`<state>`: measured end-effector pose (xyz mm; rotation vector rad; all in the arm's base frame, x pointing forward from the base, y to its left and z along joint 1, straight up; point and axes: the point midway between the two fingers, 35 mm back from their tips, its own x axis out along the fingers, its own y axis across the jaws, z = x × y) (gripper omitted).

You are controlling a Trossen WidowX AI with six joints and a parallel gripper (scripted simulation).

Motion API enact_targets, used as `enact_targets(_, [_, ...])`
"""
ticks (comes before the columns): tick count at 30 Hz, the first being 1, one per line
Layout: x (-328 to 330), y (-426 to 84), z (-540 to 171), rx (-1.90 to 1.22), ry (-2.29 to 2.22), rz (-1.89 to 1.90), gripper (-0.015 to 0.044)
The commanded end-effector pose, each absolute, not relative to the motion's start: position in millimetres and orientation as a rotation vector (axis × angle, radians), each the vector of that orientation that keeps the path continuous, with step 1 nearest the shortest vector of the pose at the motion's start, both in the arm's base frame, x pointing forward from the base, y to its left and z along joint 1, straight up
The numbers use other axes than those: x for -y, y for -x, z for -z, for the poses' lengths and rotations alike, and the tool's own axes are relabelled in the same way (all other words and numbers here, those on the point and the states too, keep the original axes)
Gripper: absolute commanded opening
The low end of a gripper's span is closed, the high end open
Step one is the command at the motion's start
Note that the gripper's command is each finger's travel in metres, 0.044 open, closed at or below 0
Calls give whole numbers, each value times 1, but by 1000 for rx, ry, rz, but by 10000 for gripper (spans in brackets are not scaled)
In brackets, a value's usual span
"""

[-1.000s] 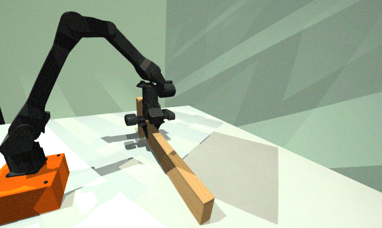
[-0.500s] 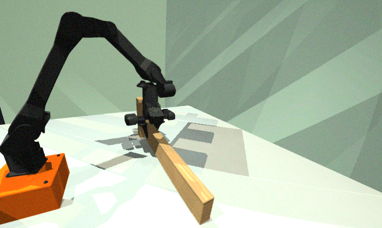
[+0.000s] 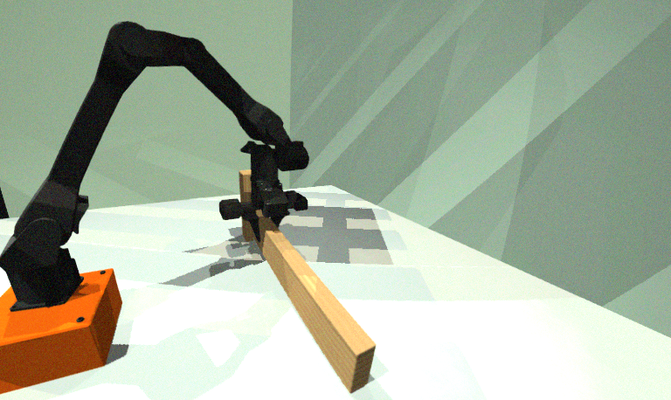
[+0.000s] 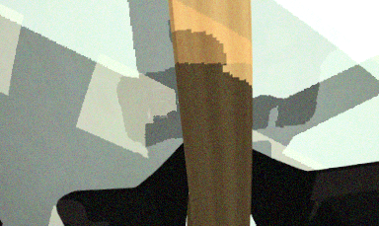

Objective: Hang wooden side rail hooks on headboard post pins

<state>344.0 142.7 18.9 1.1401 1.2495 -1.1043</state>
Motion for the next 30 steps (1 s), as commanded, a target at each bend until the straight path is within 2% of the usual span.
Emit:
enact_targets(1, [-145, -347, -22, -1245, -1149, 1097, 0])
enact_targets(30, [-148, -344, -19, -1245, -1149, 1097, 0])
